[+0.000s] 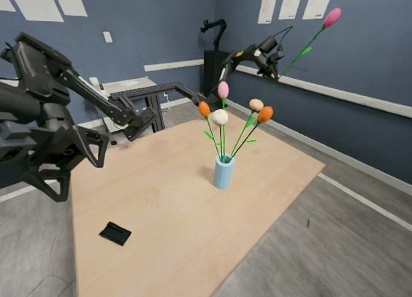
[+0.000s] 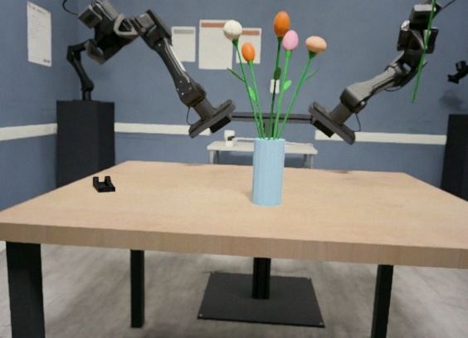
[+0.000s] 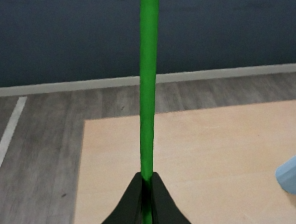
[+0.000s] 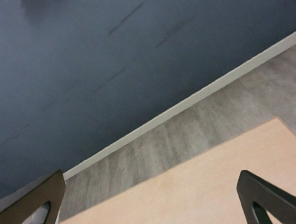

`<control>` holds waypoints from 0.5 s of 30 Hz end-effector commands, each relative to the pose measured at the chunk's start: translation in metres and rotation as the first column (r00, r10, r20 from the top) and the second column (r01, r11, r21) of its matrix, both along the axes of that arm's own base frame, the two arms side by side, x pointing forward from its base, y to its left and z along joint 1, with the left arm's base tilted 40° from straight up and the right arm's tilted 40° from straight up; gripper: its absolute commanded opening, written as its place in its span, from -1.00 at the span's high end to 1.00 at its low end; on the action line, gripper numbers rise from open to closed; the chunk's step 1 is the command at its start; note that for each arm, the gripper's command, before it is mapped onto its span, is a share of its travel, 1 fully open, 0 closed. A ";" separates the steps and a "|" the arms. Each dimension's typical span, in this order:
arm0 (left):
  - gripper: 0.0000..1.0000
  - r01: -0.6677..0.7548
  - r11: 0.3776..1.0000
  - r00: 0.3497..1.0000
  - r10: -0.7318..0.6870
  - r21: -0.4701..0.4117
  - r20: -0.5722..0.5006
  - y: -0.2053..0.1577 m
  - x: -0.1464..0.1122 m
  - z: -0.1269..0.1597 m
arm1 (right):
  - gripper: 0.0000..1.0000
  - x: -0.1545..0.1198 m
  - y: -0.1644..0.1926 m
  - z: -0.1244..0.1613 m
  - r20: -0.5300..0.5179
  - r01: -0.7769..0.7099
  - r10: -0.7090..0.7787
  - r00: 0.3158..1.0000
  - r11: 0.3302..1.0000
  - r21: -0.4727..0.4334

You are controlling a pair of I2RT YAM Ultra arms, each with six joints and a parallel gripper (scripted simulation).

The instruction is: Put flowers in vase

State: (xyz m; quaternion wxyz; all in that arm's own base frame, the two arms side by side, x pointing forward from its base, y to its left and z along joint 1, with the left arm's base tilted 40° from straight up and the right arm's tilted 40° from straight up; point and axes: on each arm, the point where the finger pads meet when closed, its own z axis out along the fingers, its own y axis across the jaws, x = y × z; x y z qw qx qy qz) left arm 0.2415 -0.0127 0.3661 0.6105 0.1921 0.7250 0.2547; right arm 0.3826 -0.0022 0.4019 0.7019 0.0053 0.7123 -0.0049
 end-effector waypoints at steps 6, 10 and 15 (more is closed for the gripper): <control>1.00 0.092 0.996 0.985 -0.092 0.004 0.144 -0.011 -0.004 0.023 | -1.00 0.003 0.002 -0.001 0.004 -0.017 0.017 1.000 1.000 0.002; 1.00 0.123 0.992 0.974 -0.123 0.012 0.192 -0.015 -0.006 0.028 | -1.00 0.003 0.002 -0.001 0.004 -0.017 0.017 1.000 1.000 0.002; 1.00 0.165 0.986 0.955 -0.166 0.024 0.245 -0.018 -0.008 0.029 | -1.00 0.003 0.002 -0.001 0.004 -0.017 0.017 1.000 1.000 0.002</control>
